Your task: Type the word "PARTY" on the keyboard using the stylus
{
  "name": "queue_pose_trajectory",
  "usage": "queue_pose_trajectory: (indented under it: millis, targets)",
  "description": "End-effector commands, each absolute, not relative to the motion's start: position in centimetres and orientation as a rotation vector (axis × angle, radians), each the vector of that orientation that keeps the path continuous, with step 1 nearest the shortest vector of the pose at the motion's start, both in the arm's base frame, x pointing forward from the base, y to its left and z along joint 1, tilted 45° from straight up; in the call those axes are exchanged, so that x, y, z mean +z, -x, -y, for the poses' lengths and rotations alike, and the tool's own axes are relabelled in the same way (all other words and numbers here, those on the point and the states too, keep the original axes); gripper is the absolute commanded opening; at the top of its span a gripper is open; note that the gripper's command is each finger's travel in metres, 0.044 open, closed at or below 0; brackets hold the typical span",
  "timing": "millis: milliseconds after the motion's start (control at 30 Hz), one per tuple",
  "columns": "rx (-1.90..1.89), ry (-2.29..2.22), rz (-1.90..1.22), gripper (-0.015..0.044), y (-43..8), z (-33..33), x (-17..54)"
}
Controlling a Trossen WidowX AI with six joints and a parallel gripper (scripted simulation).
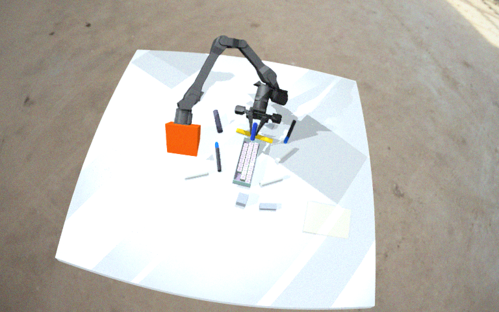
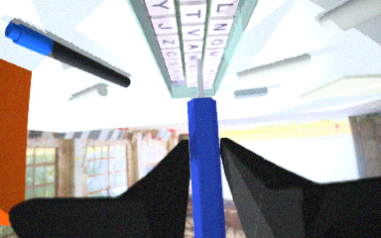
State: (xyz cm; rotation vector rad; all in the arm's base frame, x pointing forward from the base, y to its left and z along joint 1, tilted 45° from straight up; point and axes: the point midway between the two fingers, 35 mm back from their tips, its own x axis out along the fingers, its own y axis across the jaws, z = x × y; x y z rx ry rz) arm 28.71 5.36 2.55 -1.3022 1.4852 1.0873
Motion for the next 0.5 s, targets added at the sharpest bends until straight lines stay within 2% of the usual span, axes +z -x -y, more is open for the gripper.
queue_pose_trajectory:
  millis: [0, 467]
  targets:
    - [1.088, 1.303, -1.485, 0.0000, -28.5, -5.4, 2.6]
    - [1.098, 1.311, -1.484, 0.0000, -26.6, -6.6, 3.0]
